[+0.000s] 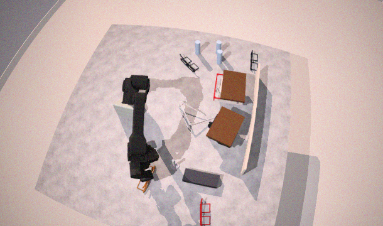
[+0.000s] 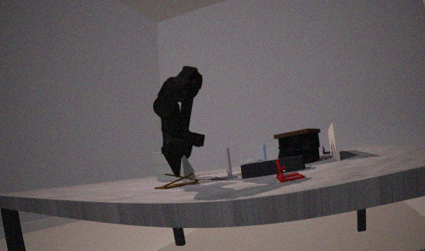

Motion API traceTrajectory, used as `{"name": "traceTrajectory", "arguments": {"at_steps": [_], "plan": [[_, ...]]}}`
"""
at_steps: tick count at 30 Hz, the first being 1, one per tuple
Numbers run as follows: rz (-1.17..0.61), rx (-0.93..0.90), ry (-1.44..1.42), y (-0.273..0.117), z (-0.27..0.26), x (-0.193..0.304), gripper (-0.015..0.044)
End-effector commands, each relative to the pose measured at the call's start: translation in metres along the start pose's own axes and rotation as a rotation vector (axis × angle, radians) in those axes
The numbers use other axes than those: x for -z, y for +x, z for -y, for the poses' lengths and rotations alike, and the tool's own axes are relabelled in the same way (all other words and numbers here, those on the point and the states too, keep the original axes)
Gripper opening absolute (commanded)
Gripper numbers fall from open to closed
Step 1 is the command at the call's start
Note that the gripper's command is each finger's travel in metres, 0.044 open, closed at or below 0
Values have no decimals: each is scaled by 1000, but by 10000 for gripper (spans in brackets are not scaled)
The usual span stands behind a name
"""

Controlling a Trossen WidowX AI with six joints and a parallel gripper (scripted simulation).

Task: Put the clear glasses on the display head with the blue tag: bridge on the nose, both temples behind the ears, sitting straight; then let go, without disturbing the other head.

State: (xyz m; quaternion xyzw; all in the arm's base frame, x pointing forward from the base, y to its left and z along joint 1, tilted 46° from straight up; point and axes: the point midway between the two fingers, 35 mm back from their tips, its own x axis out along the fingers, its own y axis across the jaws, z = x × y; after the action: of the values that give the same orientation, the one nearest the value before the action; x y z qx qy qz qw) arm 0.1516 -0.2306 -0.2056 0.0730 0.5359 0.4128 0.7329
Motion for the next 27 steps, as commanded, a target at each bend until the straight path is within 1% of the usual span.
{"name": "traceTrajectory", "arguments": {"at_steps": [1,27], "plan": [[5,1,4,0,3,-1,0],[5,2,3,0,13,-1,0]]}}
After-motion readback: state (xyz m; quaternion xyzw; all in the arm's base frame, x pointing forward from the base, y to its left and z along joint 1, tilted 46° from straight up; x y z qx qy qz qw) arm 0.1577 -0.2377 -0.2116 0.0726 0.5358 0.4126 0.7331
